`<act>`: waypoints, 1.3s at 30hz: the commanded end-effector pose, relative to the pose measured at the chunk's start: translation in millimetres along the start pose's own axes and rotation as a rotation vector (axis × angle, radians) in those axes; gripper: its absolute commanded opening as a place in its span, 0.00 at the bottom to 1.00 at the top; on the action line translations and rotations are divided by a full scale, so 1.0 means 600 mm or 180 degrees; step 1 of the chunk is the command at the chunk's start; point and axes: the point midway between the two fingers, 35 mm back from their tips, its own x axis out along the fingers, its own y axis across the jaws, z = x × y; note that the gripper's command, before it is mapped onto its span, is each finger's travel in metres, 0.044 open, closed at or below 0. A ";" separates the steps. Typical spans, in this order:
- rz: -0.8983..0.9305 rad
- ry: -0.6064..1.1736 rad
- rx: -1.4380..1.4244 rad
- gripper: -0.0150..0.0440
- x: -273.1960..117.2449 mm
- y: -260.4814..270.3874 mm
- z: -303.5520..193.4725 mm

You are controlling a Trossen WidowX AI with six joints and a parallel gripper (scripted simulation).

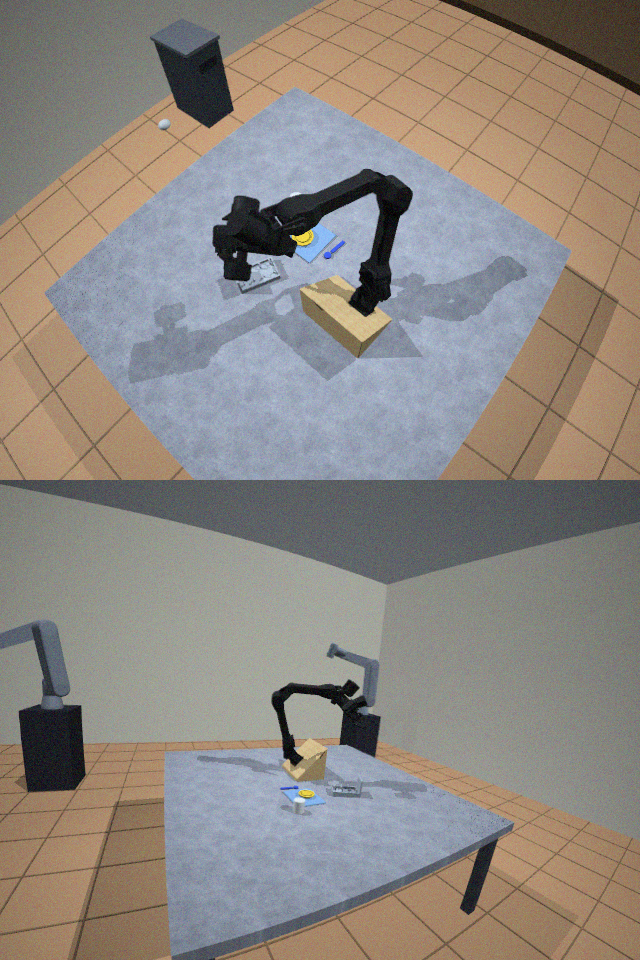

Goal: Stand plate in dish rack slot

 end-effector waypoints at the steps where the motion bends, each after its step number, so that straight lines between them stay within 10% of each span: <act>1: 0.0092 0.0354 0.0216 0.93 0.028 -0.037 -0.042; 39: 0.0482 0.3094 0.1876 0.93 0.105 -0.187 -0.456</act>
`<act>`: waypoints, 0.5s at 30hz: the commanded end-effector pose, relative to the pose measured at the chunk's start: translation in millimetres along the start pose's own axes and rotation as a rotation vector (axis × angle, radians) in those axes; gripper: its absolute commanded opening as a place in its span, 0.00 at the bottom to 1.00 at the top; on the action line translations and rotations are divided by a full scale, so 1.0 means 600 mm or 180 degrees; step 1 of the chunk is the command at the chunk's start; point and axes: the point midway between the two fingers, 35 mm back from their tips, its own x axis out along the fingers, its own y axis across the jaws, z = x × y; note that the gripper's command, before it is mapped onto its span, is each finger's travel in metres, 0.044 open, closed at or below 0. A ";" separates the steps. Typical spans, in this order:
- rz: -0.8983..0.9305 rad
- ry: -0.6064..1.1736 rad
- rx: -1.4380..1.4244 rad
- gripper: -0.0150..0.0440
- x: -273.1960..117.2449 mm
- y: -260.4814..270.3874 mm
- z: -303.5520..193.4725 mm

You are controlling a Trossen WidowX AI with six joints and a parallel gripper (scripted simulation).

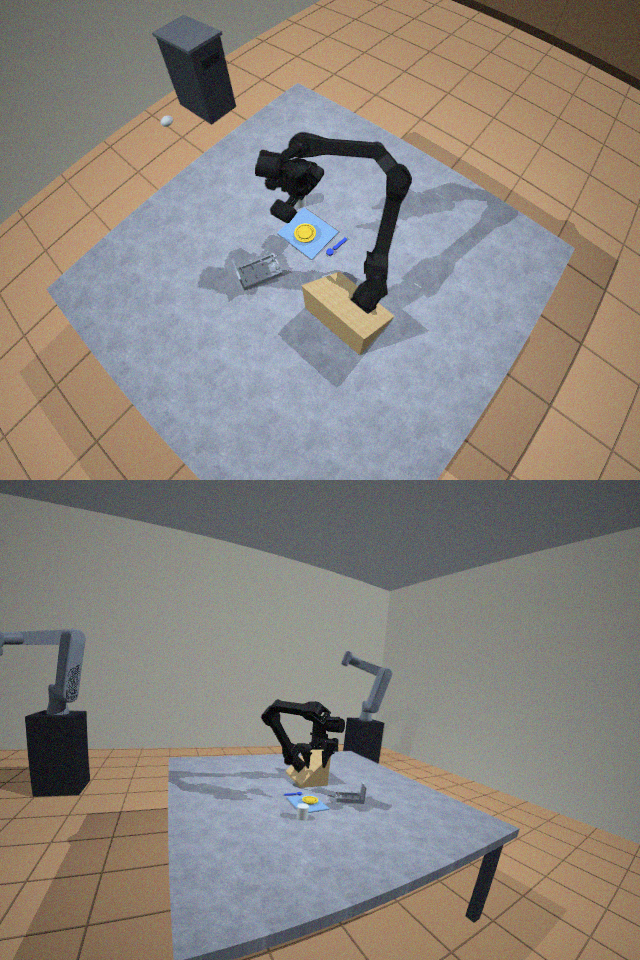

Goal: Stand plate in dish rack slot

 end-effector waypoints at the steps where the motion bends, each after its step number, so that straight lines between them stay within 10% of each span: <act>1: 0.0135 0.0286 0.0209 0.93 0.096 0.004 -0.014; 15: 0.0243 0.0414 0.0395 0.93 0.173 0.006 -0.033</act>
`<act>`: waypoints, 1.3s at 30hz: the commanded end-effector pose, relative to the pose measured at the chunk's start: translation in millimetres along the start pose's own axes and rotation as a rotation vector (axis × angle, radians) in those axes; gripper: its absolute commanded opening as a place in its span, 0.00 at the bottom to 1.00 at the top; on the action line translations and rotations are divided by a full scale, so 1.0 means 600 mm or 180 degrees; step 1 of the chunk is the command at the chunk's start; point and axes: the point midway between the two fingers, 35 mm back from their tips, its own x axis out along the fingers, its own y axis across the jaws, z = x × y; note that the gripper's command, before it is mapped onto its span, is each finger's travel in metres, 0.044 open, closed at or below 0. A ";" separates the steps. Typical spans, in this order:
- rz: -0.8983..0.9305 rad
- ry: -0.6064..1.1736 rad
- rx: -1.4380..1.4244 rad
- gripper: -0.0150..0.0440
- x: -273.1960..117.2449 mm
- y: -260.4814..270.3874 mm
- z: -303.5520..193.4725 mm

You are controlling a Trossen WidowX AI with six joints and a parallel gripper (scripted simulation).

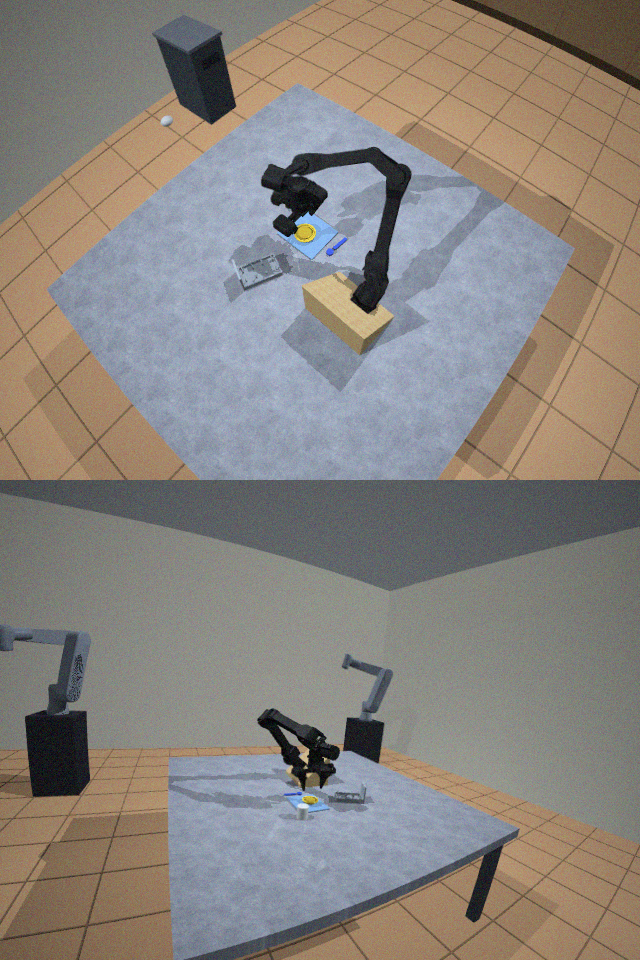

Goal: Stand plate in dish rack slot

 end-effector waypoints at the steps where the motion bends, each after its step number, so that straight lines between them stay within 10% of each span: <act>1: 0.0011 0.0035 -0.0017 0.93 0.016 0.000 -0.005; 39: 0.0001 0.0036 -0.0016 0.91 0.099 -0.004 -0.010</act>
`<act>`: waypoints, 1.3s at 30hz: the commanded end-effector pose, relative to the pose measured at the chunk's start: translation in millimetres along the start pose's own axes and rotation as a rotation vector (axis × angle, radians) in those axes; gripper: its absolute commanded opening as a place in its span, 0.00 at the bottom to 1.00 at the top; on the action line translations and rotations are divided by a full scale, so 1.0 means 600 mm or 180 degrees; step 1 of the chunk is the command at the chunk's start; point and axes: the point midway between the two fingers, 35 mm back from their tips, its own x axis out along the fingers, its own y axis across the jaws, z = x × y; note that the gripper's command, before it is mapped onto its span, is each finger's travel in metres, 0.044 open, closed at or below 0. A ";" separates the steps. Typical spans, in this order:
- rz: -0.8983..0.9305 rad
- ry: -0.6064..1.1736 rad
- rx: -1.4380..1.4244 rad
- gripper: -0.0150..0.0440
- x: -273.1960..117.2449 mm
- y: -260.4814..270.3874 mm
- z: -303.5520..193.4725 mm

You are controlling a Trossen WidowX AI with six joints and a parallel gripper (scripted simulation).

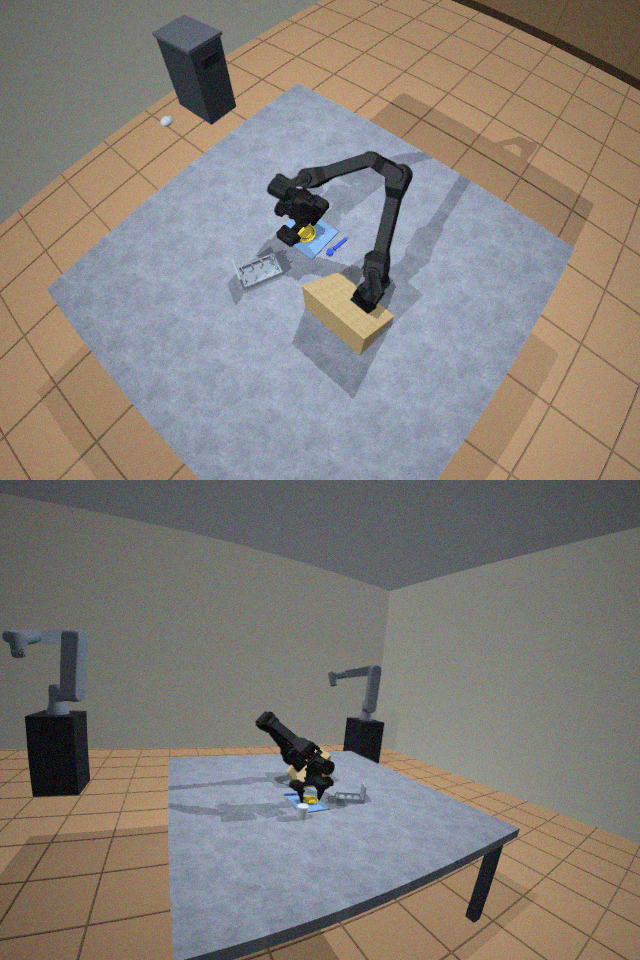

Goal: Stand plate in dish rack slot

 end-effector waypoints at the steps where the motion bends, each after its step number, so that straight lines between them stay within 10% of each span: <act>1: -0.0011 0.0015 -0.0030 0.91 0.004 0.001 -0.003; 14: -0.0011 0.0015 -0.0030 0.78 0.004 0.001 -0.003; 26: 0.0025 -0.0077 -0.0107 0.25 -0.077 0.006 0.016; 39: 0.0052 -0.0202 -0.0216 0.25 -0.183 0.010 0.025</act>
